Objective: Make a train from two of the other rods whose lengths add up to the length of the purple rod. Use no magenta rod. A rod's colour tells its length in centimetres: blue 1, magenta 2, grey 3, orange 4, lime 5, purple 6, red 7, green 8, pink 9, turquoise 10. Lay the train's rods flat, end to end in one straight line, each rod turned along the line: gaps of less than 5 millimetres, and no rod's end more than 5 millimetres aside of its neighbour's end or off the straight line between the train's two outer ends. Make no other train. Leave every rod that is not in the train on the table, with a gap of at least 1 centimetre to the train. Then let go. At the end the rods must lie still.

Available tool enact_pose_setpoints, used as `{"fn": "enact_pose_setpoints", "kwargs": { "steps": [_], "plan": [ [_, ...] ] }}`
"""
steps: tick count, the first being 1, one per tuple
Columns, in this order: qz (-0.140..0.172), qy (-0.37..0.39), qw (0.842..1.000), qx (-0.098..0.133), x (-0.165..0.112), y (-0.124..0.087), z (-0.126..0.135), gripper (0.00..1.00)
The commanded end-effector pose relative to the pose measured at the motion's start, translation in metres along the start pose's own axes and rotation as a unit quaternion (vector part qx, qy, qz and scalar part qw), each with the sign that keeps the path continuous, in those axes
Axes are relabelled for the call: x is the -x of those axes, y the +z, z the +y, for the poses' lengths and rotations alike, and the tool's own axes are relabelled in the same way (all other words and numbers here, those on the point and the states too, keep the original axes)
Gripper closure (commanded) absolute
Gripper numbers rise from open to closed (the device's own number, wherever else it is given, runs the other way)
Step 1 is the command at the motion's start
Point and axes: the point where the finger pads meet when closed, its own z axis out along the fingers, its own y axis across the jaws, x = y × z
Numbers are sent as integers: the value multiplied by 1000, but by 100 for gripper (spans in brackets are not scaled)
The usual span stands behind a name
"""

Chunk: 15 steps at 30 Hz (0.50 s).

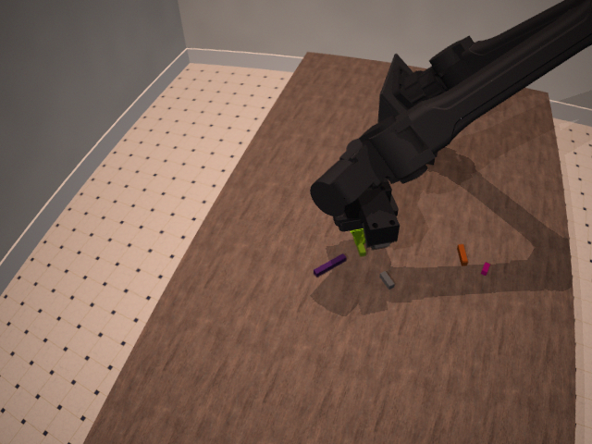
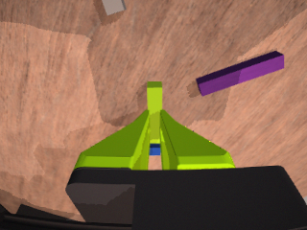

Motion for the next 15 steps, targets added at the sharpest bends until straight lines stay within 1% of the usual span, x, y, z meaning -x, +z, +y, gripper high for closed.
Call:
{"fn": "enact_pose_setpoints", "kwargs": {
  "steps": [1, 12, 13, 15],
  "plan": [
    [5, 3, 1000, 5, -3, 9, 3, 95],
    [5, 3, 1000, 5, -3, 9, 3, 95],
    [5, 3, 1000, 5, -3, 9, 3, 91],
    [5, 3, 1000, 5, -3, 9, 3, 91]
  ]
}}
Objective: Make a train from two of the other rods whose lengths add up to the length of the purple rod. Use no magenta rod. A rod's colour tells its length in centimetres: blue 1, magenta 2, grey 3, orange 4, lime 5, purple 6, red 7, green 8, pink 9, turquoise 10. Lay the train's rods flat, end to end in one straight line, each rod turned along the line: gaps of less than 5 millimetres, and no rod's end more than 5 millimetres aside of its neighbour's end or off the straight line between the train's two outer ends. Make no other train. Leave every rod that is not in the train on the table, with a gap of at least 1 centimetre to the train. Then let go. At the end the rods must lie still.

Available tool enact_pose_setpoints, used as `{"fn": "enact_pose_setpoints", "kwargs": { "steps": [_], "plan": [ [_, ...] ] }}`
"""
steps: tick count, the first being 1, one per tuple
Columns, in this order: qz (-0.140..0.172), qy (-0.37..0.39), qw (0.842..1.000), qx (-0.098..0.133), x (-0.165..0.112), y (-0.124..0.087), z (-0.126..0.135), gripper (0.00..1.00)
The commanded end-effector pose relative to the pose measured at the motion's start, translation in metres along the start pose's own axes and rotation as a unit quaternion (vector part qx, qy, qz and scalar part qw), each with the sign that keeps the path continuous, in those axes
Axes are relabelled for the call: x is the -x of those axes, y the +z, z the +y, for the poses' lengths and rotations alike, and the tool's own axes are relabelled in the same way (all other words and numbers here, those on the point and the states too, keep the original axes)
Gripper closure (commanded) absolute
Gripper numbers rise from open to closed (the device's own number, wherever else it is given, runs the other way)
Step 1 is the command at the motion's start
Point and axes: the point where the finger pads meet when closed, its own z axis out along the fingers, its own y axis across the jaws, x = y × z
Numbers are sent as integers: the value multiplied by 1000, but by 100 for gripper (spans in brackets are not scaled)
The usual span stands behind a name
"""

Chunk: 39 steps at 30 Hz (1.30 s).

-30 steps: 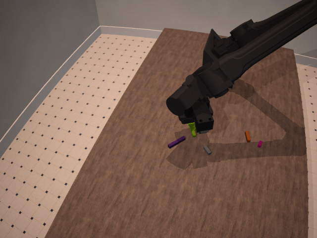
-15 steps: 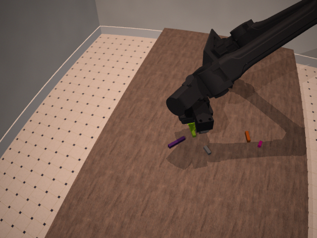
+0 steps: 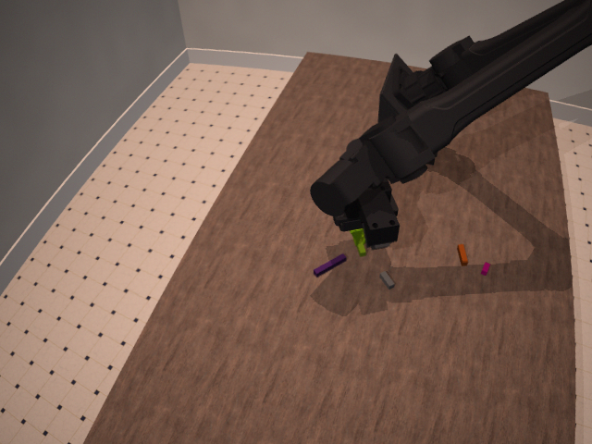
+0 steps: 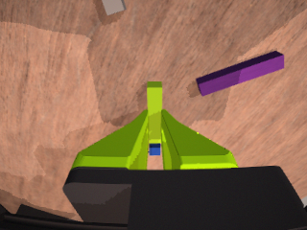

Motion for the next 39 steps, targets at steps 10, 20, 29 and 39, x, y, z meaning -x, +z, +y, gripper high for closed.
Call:
{"fn": "enact_pose_setpoints", "kwargs": {
  "steps": [10, 20, 29, 39],
  "plan": [
    [5, 3, 1000, 5, -3, 9, 3, 79],
    [5, 3, 1000, 5, -3, 9, 3, 76],
    [-8, -1, 1000, -6, 2, -16, -2, 76],
    [-14, -12, 1000, -17, 14, -59, -10, 76]
  ]
}}
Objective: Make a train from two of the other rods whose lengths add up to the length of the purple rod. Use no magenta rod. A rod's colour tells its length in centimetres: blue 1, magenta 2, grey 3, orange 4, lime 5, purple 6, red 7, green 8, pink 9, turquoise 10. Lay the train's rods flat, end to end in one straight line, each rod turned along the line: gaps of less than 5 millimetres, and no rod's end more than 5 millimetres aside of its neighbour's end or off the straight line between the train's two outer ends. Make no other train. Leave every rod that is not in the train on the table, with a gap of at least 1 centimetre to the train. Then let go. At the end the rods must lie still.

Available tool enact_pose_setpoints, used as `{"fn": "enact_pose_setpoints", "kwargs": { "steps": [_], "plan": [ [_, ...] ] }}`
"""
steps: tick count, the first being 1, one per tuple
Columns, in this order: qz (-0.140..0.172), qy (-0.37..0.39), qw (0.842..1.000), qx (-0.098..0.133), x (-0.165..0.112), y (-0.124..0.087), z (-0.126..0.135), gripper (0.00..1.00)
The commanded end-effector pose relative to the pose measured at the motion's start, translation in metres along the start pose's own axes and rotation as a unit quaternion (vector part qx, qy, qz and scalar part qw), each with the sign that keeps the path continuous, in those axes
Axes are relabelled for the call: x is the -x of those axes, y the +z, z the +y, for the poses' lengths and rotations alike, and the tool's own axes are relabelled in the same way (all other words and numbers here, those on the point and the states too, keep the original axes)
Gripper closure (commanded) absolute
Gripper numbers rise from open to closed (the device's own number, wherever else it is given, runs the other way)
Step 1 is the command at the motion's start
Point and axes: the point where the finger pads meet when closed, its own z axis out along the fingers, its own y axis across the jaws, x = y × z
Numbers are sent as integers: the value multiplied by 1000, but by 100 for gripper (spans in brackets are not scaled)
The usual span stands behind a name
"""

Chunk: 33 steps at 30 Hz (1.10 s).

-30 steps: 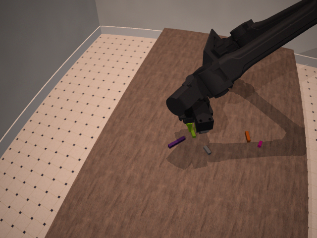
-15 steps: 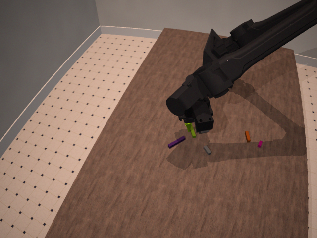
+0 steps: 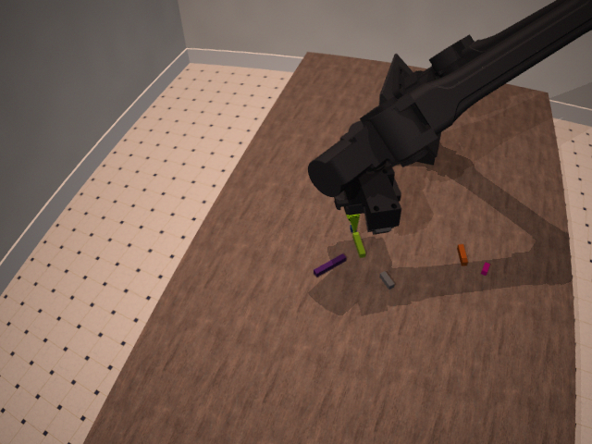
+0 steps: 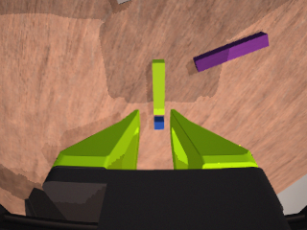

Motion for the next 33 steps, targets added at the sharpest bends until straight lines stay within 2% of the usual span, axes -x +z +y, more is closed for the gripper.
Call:
{"fn": "enact_pose_setpoints", "kwargs": {
  "steps": [1, 8, 14, 15, 17, 18, 33],
  "plan": [
    [-19, -24, 999, -17, 20, -36, -13, 76],
    [-19, -25, 999, -19, 20, -71, -13, 76],
    [-15, -19, 1000, -13, 16, -74, -15, 76],
    [-5, -31, 999, -6, 20, -65, -7, 76],
    [-6, -32, 999, -7, 21, -66, -7, 76],
    [-6, -32, 999, -7, 21, -66, -7, 0],
    [-6, -32, 999, -7, 21, -66, -7, 0]
  ]
}}
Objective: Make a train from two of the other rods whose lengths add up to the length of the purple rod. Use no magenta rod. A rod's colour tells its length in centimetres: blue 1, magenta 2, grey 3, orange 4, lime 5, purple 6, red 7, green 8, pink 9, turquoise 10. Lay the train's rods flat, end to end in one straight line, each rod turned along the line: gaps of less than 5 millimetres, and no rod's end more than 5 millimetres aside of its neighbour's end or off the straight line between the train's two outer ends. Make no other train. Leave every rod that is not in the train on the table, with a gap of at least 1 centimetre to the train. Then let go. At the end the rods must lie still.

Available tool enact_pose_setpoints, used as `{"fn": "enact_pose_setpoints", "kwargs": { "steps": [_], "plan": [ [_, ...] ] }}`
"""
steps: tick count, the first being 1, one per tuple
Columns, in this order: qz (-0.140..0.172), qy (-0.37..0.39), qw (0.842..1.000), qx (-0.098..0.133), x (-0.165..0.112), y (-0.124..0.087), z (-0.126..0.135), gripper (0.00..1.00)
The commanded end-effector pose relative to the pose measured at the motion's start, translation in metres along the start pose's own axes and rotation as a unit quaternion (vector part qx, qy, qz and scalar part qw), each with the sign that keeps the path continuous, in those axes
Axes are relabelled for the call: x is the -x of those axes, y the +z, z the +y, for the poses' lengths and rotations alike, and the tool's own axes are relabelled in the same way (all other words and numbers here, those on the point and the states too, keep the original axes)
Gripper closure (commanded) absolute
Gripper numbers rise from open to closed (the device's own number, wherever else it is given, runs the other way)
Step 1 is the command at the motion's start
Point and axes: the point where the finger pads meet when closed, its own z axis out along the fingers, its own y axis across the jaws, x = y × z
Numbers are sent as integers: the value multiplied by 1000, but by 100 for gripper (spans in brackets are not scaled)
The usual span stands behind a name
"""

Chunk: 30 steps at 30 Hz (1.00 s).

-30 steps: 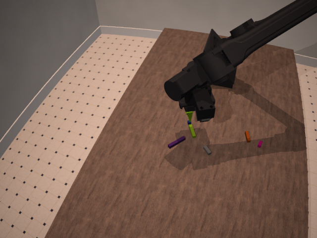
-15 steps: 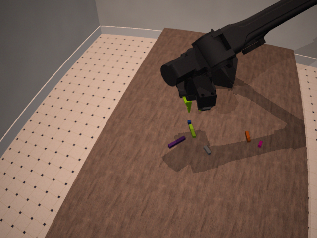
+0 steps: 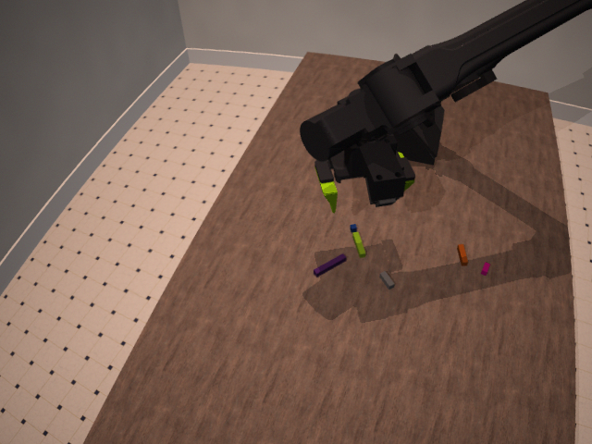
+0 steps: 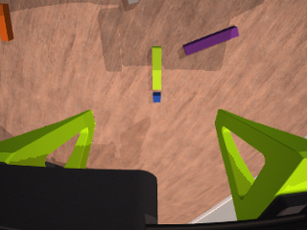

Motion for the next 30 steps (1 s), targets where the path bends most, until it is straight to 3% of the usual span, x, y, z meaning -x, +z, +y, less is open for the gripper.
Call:
{"fn": "enact_pose_setpoints", "kwargs": {
  "steps": [1, 17, 21, 30],
  "plan": [
    [-3, -24, 1000, -10, 19, -10, -6, 0],
    [-2, -27, 1000, -9, 18, -8, -5, 0],
    [2, -83, 997, 0, 1, 6, 0, 0],
    [2, -148, 989, 2, -1, 10, 0, 0]
  ]
}}
